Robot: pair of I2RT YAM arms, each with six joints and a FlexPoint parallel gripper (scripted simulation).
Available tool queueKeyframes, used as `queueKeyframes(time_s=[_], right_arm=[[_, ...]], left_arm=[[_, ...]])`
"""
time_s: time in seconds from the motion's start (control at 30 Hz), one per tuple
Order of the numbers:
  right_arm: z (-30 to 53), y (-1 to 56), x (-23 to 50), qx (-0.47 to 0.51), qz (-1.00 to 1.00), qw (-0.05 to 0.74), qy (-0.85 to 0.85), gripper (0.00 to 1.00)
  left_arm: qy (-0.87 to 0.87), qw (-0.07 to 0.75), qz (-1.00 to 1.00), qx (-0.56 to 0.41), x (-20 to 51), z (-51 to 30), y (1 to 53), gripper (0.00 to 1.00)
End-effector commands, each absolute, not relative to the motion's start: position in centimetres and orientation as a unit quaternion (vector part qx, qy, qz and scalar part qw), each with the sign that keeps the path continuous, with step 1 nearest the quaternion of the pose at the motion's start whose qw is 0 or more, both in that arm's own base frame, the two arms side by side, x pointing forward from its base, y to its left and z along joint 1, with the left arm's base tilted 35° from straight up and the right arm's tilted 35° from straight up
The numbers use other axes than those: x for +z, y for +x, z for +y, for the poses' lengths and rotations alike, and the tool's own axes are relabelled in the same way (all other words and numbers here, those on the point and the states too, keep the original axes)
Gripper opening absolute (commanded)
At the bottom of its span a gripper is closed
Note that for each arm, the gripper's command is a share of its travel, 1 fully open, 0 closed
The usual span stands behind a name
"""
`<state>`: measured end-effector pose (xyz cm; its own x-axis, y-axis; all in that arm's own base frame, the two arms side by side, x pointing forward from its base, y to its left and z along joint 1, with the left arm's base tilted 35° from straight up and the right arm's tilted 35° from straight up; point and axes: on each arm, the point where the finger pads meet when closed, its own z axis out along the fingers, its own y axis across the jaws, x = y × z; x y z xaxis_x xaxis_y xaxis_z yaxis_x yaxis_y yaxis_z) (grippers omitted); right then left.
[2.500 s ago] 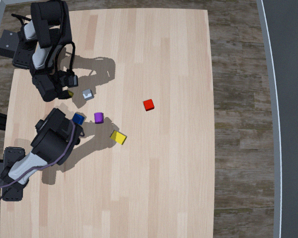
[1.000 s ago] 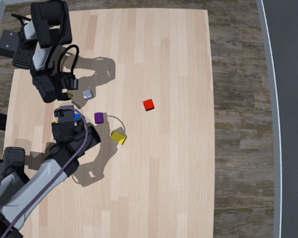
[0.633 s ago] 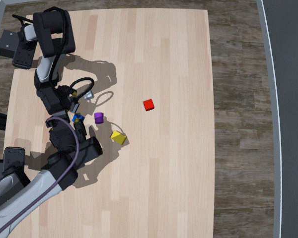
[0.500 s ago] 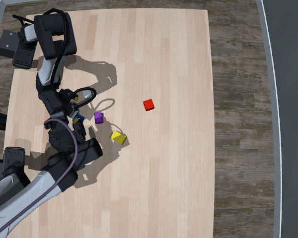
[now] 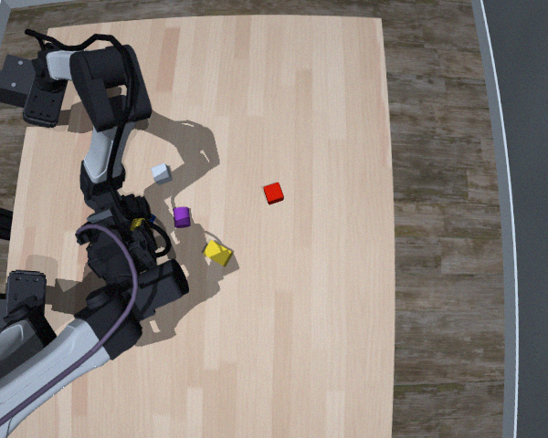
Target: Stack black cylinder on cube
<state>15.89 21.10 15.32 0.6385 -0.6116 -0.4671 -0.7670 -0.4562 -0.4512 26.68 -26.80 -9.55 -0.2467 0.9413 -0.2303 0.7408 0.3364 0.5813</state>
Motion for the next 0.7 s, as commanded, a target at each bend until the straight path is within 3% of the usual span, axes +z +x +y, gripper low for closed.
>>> queueKeyframes(time_s=[0.0,0.33,0.67], right_arm=[[21.0,16.1,16.7,0.108,0.4,0.34,-0.844,0.61],[21.0,16.1,16.7,0.108,0.401,0.341,-0.844,0.61],[21.0,16.1,16.7,0.108,0.401,0.341,-0.844,0.61]], left_arm=[[0.622,0.232,0.726,0.179,-10.6,-27.2,26.5,0.67],[0.796,0.182,0.552,0.168,-12.2,-32.1,27.6,0.67],[0.816,0.189,0.52,0.17,-12.6,-34.1,27.9,0.67]])
